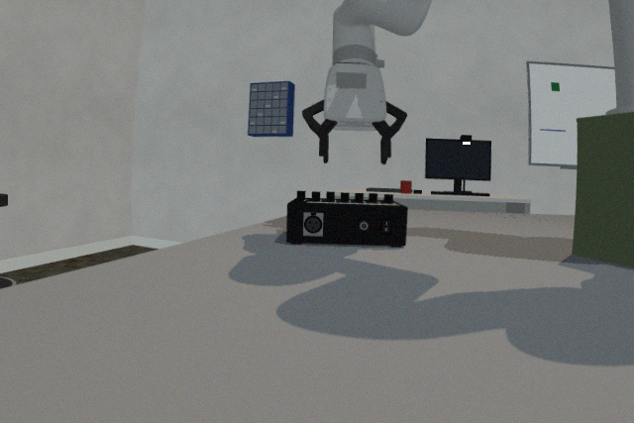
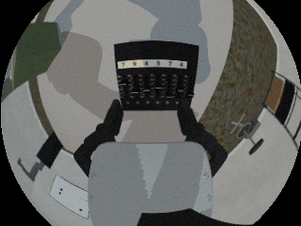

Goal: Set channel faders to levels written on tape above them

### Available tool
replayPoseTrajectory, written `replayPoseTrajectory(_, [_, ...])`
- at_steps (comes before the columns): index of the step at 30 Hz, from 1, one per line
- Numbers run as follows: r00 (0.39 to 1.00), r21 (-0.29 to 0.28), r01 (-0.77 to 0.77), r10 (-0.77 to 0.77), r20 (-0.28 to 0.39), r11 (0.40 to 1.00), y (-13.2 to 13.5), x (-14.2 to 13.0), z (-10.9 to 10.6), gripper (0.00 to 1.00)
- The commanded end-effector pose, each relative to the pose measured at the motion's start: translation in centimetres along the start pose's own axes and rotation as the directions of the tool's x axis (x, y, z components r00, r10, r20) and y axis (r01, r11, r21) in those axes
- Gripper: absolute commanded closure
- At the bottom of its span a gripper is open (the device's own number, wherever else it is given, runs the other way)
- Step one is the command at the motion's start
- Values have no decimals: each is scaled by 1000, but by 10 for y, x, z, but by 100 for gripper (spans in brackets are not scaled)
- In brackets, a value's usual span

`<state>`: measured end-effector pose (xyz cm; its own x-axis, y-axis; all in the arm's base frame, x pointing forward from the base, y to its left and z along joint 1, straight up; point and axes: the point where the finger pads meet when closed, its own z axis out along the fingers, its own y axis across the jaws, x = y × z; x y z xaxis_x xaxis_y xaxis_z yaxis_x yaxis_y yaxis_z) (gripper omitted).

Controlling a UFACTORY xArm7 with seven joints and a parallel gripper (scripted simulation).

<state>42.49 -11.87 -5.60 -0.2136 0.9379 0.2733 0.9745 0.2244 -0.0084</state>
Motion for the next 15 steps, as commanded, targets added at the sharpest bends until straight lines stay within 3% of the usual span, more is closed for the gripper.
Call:
replayPoseTrajectory(1, [999, 7, -28, 28, 44, 1000, 2, 4, -9, 0])
replayPoseTrajectory(4, [982, 3, -110, 108, 155, 994, 4, 18, -30, 0])
replayPoseTrajectory(7, [952, -45, -183, 188, 240, 982, 8, 37, -50, 0])
replayPoseTrajectory(15, [938, -73, -210, 222, 265, 975, 11, 46, -58, 0])
